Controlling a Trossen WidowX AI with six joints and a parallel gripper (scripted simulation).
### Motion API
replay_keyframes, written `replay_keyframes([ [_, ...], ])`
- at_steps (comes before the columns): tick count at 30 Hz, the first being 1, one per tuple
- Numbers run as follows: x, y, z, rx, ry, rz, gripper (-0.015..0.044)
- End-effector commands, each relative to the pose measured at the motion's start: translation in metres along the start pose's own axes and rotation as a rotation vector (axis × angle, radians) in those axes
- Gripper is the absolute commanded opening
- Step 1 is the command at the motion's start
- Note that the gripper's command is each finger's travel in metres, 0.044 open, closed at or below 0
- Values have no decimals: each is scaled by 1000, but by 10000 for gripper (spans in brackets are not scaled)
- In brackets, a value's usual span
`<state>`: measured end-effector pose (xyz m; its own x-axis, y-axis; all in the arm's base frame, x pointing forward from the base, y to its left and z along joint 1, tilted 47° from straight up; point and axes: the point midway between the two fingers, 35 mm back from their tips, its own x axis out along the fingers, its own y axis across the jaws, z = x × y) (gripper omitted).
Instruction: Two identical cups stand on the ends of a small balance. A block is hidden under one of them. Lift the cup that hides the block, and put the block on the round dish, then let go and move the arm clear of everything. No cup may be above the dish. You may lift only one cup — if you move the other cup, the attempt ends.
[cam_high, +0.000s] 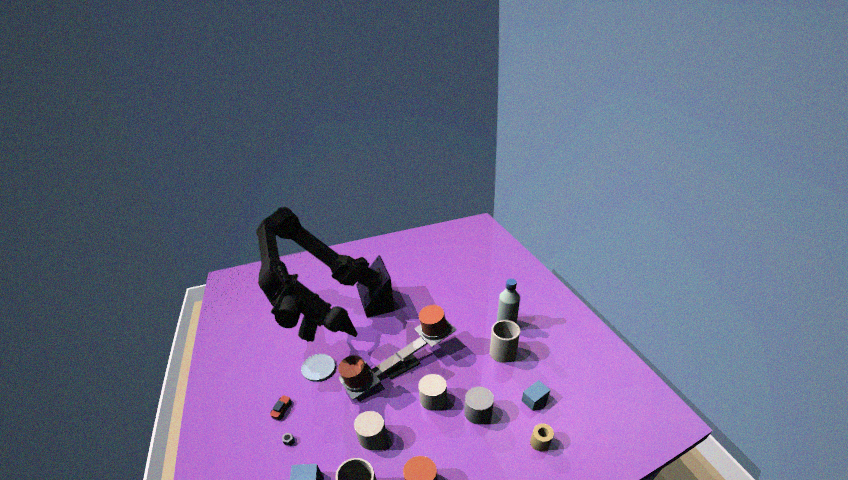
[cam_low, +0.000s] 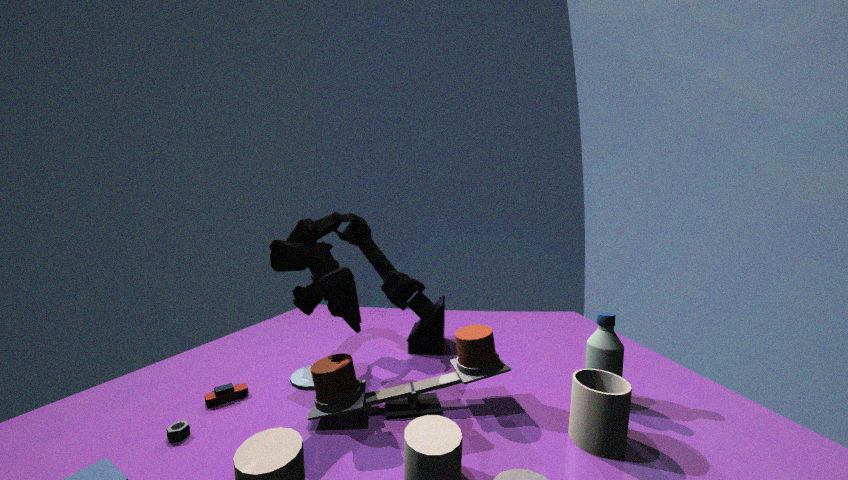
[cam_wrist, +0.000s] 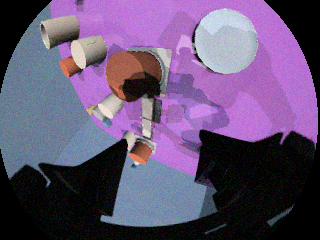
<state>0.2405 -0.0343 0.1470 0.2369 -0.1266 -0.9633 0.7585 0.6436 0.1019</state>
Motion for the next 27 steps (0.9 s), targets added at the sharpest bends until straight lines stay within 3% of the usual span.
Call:
replay_keyframes([
  [1,3,5,-19,-144,-18,-52,440],
  [27,-4,25,-103,-934,-283,-206,440],
])
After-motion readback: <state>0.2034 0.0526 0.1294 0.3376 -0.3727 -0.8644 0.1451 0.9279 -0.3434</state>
